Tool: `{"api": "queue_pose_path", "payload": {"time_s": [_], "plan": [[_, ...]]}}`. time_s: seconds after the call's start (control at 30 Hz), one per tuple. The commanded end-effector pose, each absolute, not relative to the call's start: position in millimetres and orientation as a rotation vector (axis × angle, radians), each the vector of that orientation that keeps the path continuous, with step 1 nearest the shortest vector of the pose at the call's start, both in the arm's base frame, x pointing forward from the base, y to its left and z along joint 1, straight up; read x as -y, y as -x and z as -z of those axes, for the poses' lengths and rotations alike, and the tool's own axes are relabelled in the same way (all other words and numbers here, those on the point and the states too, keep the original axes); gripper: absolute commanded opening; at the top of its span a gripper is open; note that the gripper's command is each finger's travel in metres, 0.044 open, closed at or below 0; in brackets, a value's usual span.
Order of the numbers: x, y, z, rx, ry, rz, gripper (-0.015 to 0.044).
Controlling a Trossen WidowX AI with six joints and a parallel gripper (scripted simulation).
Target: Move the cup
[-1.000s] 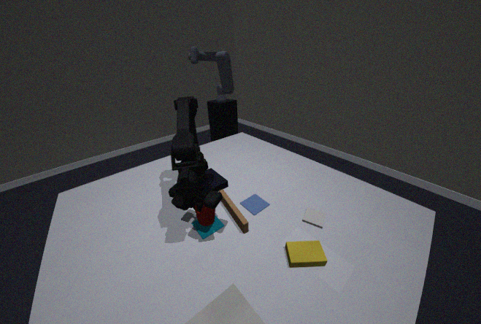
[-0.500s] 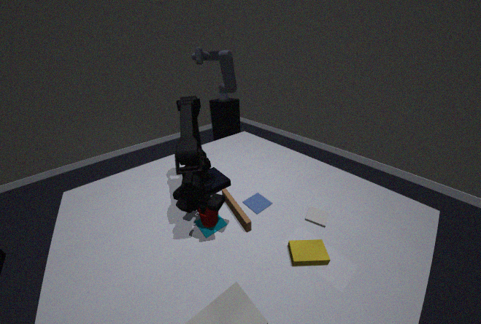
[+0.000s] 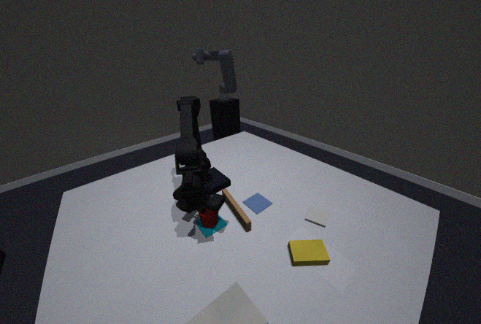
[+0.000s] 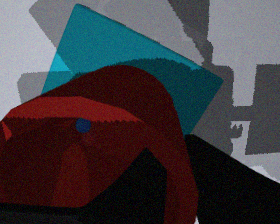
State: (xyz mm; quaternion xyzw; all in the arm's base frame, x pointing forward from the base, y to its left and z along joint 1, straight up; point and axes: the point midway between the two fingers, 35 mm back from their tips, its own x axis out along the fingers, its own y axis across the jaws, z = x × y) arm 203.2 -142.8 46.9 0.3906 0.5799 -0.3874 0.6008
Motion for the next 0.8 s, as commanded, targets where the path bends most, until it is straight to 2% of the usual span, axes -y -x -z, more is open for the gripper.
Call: {"api": "queue_pose_path", "payload": {"time_s": [0.0, 0.03, 0.77], "plan": [[142.9, -203.2, -47.3, -1.343, -0.905, 0.898, 0.0105], [142.9, -203.2, -47.3, -1.343, -0.905, 0.898, 0.0128], [143.6, -204.4, -68.0, -1.346, -0.901, 0.898, 0.0128]]}}
